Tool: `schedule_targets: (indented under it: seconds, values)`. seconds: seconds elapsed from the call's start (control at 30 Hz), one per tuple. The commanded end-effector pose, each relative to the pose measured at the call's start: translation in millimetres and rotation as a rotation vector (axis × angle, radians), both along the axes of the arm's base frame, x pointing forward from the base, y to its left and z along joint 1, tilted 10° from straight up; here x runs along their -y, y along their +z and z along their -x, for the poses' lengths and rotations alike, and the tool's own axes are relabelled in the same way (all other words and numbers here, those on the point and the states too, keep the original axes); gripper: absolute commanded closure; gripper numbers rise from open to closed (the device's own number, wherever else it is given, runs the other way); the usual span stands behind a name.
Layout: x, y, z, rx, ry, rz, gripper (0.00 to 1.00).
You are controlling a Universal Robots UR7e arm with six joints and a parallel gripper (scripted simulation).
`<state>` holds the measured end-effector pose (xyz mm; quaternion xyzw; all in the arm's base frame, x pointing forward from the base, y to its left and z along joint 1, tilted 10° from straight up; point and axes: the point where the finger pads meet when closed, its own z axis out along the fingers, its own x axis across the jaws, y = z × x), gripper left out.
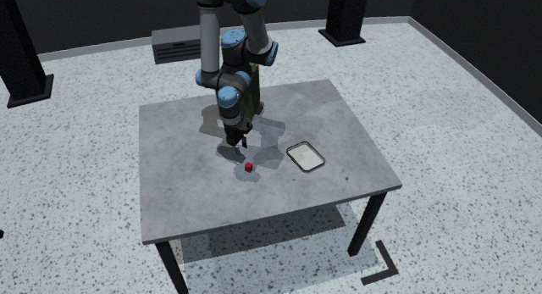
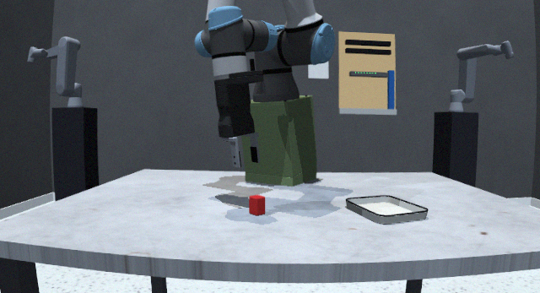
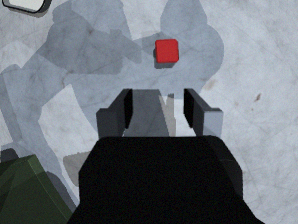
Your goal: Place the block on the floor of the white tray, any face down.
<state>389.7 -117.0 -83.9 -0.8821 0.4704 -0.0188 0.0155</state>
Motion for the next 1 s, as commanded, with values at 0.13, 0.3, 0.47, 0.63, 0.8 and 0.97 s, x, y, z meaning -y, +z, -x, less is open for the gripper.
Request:
schedule_targets:
  seconds: [0.13,0.3,0.47,0.63,0.8,0.97]
  values:
    - [-13.9,-24.3,-30.5,0.071,0.041,0.099,0.11]
    - [-20.0,-30.0,-37.7,0.092,0.053,0.121,0.11]
    - [-20.2,-30.2,-37.9,0.093,0.053,0.122,0.11]
    - [-20.2,-30.2,-37.9,0.093,0.053,0.122,0.11]
    - [-20.2,-30.2,-37.9,0.093,0.053,0.122,0.11]
    - [-20.2,-30.2,-37.9,0.093,0.053,0.122,0.14]
